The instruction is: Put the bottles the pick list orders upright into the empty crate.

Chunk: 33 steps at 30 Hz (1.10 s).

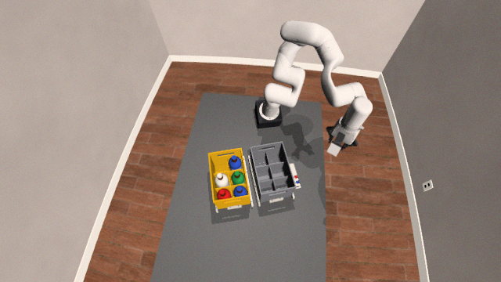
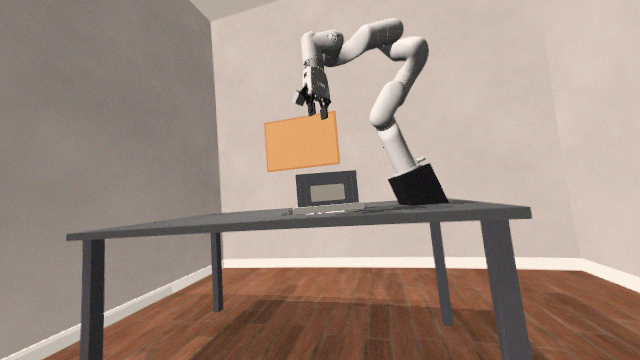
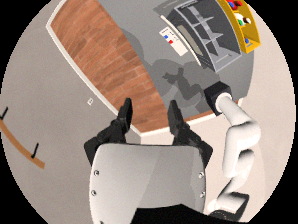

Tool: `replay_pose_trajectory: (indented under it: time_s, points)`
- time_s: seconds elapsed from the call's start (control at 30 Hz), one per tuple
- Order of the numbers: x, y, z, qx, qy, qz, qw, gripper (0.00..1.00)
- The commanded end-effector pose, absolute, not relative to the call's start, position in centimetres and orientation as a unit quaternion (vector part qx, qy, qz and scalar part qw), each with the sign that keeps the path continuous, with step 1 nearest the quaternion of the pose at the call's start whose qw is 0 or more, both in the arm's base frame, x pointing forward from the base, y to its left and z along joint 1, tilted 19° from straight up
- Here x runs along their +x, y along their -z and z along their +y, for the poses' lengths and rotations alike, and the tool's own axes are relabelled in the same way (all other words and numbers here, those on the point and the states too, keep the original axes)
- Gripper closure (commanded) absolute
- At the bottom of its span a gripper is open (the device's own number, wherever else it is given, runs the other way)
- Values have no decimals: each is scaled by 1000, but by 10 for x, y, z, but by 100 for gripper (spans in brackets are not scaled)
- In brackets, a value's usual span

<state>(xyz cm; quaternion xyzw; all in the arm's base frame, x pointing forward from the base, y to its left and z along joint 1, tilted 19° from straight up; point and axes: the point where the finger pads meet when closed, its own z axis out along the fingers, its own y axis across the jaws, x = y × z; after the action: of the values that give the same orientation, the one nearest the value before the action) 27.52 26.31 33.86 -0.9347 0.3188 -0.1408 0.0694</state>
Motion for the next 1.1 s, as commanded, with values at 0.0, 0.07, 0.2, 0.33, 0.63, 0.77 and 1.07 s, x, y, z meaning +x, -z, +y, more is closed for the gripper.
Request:
replay_pose_trajectory:
  time_s: [0.0,0.07,0.2,0.33,0.63,0.77,1.07]
  points:
    - [258,-339,274,-935,151,314,66,35]
    - [257,-339,275,-935,151,314,66,35]
    - [257,-339,275,-935,151,314,66,35]
    - [257,-339,275,-935,151,314,66,35]
    - [257,-339,275,-935,151,314,66,35]
    - [265,-336,269,-945,153,282,61,35]
    - [297,-325,248,-974,160,154,40,35]
